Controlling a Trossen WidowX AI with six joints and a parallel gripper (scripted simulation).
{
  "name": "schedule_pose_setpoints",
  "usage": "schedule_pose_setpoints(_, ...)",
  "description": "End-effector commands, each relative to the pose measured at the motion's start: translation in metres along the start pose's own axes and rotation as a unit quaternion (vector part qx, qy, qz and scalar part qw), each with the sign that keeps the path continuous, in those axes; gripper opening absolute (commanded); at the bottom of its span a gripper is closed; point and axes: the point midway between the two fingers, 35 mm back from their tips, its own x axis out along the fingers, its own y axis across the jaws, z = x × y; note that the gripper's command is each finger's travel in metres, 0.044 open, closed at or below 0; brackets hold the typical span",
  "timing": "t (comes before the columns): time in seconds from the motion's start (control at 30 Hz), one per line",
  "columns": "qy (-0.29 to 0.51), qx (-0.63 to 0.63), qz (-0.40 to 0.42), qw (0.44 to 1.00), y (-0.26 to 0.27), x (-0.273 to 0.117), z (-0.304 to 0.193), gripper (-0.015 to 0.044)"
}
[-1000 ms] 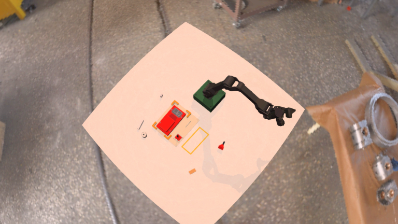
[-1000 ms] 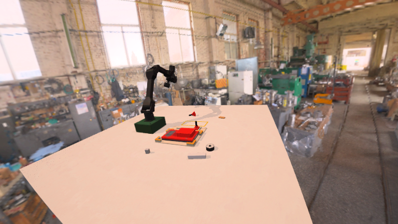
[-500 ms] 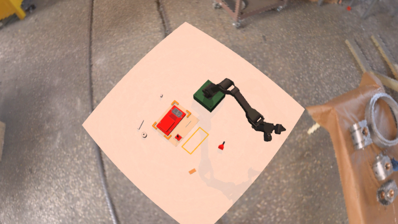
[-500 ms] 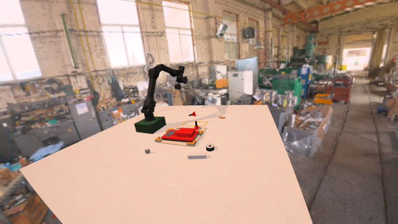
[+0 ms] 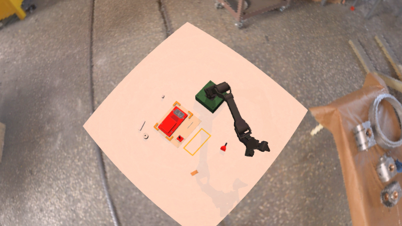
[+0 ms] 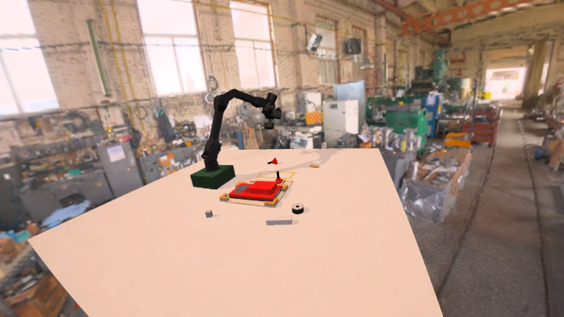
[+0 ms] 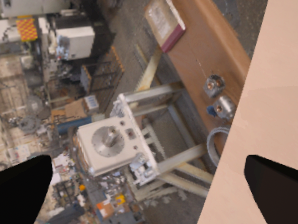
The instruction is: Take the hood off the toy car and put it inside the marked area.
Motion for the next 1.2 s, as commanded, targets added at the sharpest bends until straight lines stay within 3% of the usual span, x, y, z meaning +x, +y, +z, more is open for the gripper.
schedule_pose_setpoints(0.0,-0.041,-0.007,-0.026,0.999,-0.023,-0.020,0.034,0.0440)
schedule_pose_setpoints(0.6,-0.190,-0.024,-0.156,0.969,-0.126,-0.143,0.149,0.0440)
schedule_pose_setpoints(1.17,-0.243,-0.014,-0.313,0.918,-0.243,-0.284,0.183,0.0440)
